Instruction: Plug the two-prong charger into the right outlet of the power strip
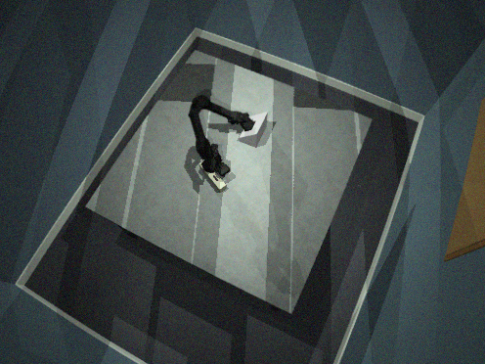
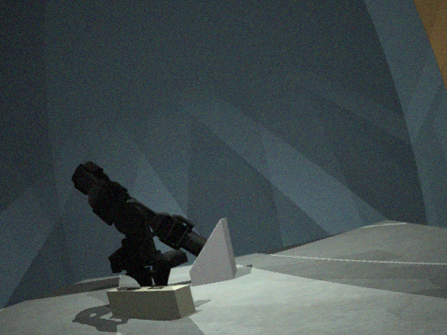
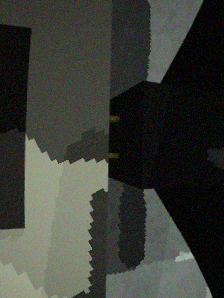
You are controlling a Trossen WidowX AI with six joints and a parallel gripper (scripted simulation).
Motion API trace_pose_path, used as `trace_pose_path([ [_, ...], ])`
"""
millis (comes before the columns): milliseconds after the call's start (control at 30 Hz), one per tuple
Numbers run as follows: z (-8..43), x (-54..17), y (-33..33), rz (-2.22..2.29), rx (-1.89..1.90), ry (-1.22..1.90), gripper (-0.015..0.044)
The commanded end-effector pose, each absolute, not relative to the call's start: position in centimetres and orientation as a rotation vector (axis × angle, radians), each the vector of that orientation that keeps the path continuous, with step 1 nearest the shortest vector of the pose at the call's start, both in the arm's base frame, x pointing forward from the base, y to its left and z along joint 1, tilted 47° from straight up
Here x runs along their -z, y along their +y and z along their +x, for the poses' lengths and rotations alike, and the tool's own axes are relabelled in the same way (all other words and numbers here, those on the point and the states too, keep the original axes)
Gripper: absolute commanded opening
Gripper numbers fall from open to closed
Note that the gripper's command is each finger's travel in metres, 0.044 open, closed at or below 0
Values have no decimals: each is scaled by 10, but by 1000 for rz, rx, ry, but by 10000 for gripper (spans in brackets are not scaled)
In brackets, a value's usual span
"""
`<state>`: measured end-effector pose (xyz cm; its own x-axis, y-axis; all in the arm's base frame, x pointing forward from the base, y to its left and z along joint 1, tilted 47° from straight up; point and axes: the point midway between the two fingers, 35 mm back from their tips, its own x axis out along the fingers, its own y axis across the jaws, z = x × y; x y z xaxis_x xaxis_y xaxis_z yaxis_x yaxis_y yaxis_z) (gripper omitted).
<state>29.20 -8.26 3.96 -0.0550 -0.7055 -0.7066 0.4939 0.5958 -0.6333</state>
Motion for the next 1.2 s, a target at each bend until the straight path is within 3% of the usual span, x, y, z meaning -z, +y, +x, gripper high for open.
trace_pose_path([
  [0,294,-41,-83,-210,987,1293,0],
  [1167,301,-44,-86,-210,987,1293,0],
])
